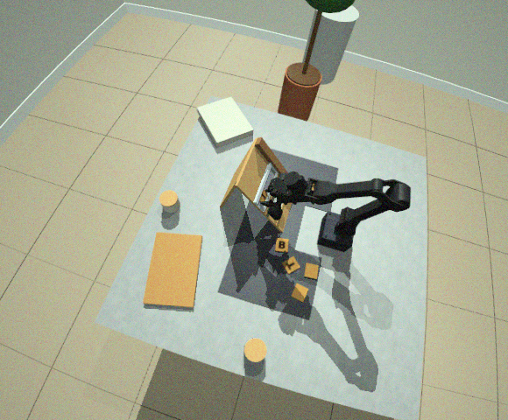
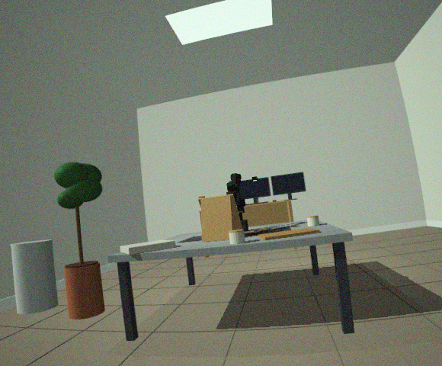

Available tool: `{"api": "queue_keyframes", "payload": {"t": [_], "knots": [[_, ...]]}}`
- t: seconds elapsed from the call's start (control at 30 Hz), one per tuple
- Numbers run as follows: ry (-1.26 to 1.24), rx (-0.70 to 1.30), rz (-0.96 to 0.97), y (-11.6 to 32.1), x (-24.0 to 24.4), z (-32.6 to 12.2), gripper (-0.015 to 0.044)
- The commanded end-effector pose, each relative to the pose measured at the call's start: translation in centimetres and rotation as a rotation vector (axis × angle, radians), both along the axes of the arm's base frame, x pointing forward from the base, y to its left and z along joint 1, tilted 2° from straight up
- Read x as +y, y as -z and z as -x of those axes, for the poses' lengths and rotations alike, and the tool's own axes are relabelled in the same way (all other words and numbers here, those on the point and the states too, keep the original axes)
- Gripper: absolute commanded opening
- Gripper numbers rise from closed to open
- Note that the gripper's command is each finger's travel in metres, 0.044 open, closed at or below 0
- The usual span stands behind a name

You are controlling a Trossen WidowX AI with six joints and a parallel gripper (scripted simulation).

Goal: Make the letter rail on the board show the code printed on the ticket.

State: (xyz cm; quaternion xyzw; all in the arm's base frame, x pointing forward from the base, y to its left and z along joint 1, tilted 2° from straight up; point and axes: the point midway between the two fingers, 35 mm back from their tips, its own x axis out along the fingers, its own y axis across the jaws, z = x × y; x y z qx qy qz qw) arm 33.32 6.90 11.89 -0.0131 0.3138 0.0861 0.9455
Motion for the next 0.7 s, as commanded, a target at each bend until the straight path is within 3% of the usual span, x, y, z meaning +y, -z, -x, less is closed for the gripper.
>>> {"api": "queue_keyframes", "payload": {"t": [0.0, 0.67], "knots": [[-0.004, -0.003, 0.0, 0.0, -0.2, 0.0, 0.0], [-0.004, -0.003, 0.001, 0.0, -1.2, -0.2, 0.0]]}}
